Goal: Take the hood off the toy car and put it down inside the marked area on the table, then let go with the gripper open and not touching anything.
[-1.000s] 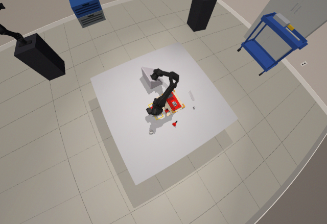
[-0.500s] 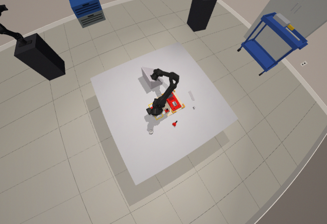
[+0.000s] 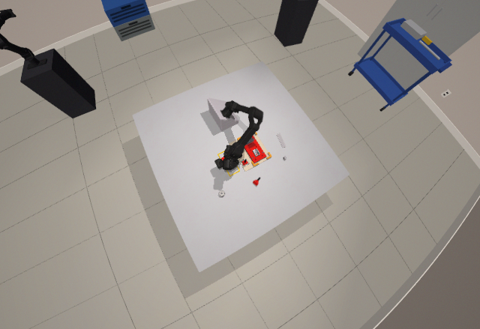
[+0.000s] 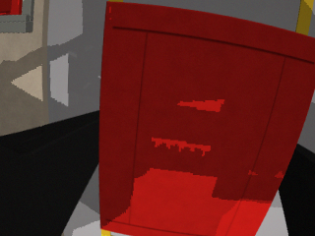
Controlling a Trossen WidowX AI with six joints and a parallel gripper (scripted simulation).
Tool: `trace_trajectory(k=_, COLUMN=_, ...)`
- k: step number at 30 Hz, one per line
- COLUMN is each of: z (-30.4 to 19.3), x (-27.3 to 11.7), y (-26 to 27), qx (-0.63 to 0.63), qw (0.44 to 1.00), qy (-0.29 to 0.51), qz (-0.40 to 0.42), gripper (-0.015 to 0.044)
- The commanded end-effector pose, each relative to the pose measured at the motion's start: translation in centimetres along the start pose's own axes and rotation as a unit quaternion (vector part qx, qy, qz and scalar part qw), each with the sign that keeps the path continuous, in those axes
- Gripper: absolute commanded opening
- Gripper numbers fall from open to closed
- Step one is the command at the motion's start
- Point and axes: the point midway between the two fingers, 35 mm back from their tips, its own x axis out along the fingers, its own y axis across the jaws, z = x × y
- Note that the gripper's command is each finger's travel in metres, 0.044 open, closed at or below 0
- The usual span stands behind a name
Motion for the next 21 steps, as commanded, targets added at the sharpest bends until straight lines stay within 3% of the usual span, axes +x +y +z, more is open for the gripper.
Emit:
trace_trajectory(k=1, z=0.03, x=0.24, y=0.09, qx=0.002, qw=1.000, qy=-0.001, qz=0.002, gripper=0.0000)
trace_trajectory(k=5, z=0.03, x=0.43, y=0.10, qx=0.002, qw=1.000, qy=-0.001, qz=0.002, gripper=0.0000)
trace_trajectory(k=21, z=-0.01, x=0.25, y=0.01, qx=0.000, qw=1.000, qy=0.000, qz=0.000, gripper=0.0420)
